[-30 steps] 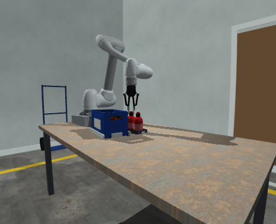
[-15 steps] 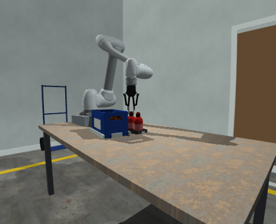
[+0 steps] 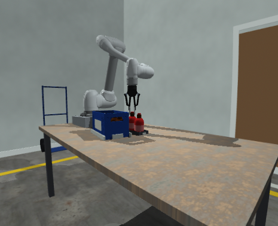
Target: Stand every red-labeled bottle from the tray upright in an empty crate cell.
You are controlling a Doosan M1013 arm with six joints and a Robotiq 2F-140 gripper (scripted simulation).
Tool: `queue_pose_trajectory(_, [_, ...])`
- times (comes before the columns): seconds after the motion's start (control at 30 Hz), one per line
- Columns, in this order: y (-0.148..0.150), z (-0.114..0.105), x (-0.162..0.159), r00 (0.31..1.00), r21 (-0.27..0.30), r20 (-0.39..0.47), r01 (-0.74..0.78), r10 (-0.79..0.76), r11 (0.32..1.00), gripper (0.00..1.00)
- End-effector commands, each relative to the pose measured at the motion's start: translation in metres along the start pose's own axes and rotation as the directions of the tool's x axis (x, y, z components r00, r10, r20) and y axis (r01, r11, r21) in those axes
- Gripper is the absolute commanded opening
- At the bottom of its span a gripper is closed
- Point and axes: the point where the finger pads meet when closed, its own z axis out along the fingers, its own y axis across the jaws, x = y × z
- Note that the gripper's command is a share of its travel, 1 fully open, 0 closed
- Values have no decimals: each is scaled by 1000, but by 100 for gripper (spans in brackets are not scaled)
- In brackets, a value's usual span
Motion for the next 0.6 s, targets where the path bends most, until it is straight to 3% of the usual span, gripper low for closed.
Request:
queue_pose_trajectory(0.0, [0,-2,0,1000,0,0,0,0,1000,0])
queue_pose_trajectory(0.57, [-1,-20,0,1000,0,0,0,0,1000,0])
